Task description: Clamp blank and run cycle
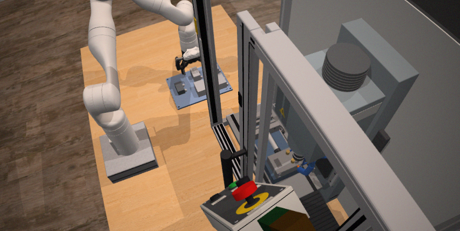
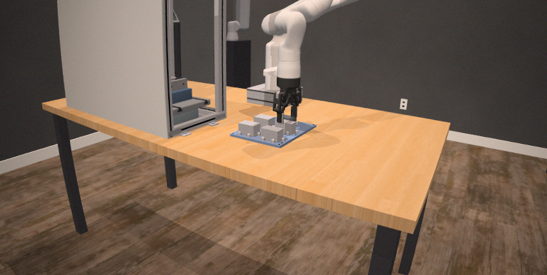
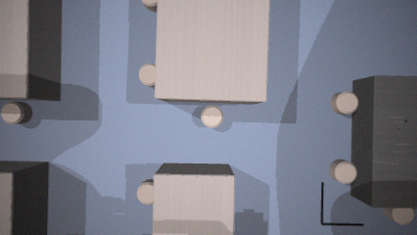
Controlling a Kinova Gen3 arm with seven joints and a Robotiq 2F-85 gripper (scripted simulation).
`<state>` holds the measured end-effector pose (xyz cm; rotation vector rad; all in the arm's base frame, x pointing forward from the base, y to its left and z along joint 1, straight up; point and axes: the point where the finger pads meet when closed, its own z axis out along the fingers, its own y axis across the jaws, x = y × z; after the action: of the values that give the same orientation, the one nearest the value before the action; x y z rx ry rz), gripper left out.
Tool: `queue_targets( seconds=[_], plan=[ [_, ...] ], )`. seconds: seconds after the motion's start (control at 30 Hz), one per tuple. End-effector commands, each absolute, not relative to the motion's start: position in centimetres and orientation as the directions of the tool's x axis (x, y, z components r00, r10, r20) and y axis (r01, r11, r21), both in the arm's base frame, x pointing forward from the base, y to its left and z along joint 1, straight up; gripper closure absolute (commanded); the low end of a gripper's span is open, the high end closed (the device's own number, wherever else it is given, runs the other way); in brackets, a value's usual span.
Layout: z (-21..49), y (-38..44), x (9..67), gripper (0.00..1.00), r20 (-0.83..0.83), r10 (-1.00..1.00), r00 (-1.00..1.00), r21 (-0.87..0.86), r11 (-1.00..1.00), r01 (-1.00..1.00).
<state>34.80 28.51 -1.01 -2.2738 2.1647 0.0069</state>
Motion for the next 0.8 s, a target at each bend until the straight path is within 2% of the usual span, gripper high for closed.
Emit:
queue_targets(
  seconds=[0.0,0.77],
  plan=[
    [-1.13,28.36,35.06,0.0,-0.006,-0.999,0.048,-0.005,-0.048,-0.999],
    [-1.23,28.4,34.99,0.0,-0.005,-0.999,0.048,-0.002,-0.048,-0.999]
  ],
)
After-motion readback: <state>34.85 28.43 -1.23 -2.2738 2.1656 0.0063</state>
